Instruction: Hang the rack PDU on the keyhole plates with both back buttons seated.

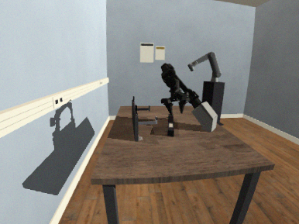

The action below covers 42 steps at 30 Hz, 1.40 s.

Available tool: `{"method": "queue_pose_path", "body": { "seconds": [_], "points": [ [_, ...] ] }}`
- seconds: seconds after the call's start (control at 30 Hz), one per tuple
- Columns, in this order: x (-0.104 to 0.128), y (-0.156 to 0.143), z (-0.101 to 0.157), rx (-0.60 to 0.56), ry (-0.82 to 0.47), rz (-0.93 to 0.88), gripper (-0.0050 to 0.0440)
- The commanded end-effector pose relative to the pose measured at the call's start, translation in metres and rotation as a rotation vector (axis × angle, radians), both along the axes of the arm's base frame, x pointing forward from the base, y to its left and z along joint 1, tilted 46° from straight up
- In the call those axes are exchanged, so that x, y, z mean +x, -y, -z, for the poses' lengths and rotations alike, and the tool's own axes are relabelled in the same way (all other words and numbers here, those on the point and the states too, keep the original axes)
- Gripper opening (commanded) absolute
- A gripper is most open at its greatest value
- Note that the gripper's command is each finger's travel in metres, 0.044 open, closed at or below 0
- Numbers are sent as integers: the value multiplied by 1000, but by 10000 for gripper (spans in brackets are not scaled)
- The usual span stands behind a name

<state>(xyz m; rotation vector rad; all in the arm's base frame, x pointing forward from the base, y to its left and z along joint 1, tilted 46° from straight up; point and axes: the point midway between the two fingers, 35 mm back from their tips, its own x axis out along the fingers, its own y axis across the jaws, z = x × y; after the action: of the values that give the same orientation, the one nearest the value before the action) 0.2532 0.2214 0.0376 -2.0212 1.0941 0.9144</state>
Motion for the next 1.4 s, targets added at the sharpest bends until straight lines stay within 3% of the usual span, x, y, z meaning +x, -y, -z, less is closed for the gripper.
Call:
{"method": "queue_pose_path", "body": {
  "seconds": [0.0, 0.53, 0.6, 0.8, 1.1, 1.23, 1.37],
  "points": [
    [1, -3, -4, 13, 9, -1, 400],
    [1, -3, -4, 13, 9, -1, 400],
    [0, -9, -7, 17, 8, -1, 440],
    [-25, -49, -47, 36, 12, -1, 440],
    [-38, -56, -64, 16, 4, 0, 440],
    [-42, -40, -80, 33, 13, 8, 440],
    [-53, -9, -115, 88, 38, 24, 440]
  ]
}}
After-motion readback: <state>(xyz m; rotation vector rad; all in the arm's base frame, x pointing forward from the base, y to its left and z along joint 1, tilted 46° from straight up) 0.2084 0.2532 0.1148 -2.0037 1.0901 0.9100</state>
